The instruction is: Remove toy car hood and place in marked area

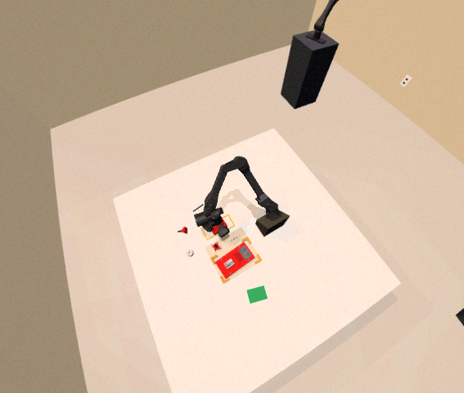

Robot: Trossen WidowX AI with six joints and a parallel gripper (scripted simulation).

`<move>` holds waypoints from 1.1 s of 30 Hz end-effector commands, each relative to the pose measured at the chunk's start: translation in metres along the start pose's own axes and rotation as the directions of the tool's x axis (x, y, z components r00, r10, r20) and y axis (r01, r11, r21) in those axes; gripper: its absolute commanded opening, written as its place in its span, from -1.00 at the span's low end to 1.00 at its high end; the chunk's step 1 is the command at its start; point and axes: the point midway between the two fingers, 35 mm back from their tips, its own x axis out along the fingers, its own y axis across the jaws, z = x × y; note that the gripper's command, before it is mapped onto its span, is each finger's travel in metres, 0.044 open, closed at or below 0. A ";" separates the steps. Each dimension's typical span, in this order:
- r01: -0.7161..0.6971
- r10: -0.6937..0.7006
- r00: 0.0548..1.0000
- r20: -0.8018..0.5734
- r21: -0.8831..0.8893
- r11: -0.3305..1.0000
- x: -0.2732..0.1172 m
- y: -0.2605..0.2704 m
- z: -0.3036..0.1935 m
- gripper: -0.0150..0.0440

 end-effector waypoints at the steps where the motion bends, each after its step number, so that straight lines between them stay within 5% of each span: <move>1: 0.005 -0.005 1.000 -0.002 -0.002 1.000 0.002 -0.001 0.000 -0.49; 33: 0.006 -0.006 1.000 -0.002 -0.002 1.000 0.018 -0.001 0.000 -0.49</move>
